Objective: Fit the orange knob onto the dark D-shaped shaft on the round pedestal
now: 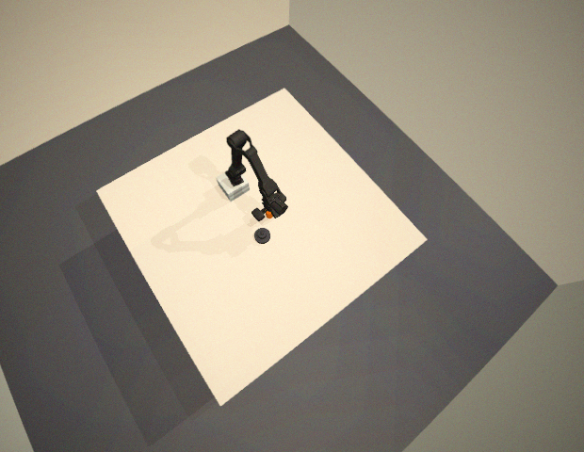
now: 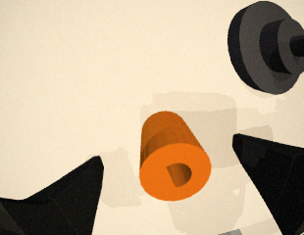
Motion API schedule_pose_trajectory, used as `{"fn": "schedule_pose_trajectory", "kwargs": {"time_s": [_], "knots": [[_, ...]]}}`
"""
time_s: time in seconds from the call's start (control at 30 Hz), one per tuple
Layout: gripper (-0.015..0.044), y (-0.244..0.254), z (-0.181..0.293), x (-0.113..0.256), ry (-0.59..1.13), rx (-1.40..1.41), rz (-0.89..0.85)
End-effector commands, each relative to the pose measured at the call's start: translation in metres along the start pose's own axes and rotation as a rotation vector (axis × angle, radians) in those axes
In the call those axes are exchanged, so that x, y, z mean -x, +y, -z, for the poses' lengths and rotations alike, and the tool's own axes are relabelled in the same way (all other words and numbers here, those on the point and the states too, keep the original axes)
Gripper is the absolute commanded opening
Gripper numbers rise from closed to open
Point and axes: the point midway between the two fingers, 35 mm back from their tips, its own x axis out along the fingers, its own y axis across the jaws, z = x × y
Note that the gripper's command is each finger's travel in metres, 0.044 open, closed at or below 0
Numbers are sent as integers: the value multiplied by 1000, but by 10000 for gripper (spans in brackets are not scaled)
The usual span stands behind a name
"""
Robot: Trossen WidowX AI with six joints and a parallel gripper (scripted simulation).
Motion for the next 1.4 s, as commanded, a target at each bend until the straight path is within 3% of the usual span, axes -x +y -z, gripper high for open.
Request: {"fn": "schedule_pose_trajectory", "kwargs": {"time_s": [0.0,0.57,0.9,1.1,1.27,1.37], "knots": [[440,-1,2,-8,8,-5,4],[440,-1,5,-33,9,-5,4],[177,-1,5,-33,9,-5,4],[138,-1,5,-33,9,-5,4],[6,0,2,-25,8,-9,2],[0,2,-2,-11,7,-9,2]]}}
